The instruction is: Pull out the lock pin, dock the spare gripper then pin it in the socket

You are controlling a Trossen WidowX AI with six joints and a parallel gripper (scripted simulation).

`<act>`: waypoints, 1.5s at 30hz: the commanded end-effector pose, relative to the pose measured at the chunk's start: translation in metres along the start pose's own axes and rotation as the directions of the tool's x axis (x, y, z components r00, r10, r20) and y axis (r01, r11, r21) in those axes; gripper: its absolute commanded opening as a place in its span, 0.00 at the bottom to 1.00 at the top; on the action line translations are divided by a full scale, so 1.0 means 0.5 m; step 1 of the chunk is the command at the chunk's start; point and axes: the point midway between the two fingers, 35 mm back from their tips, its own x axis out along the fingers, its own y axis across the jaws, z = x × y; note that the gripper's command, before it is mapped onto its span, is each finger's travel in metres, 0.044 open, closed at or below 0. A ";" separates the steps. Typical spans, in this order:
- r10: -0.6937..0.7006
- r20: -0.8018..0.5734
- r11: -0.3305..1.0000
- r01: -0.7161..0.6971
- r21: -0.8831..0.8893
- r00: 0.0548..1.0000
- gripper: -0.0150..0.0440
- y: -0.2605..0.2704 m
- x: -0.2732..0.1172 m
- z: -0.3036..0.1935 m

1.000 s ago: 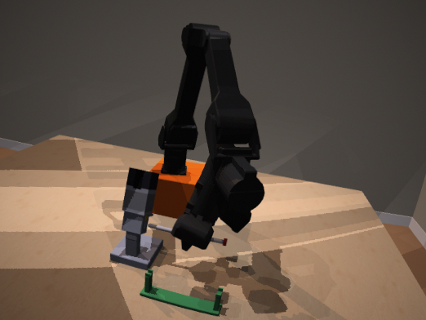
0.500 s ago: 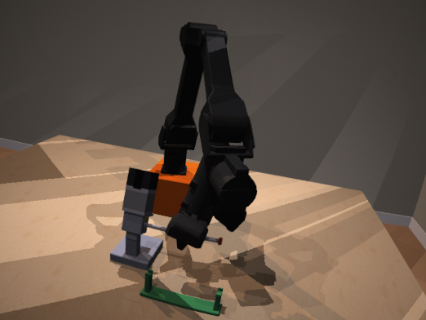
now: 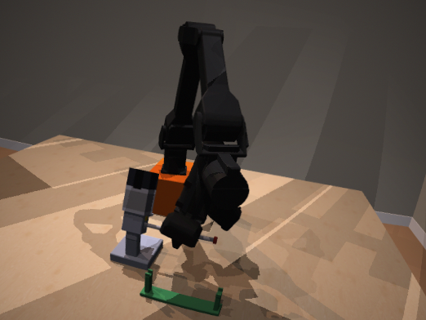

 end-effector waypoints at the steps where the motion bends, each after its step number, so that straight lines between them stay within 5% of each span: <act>1: -0.001 0.002 1.000 0.001 0.000 1.000 0.25 -0.002 0.001 -0.007; 45: 0.012 0.003 1.000 -0.012 -0.004 1.000 0.25 -0.004 0.015 -0.060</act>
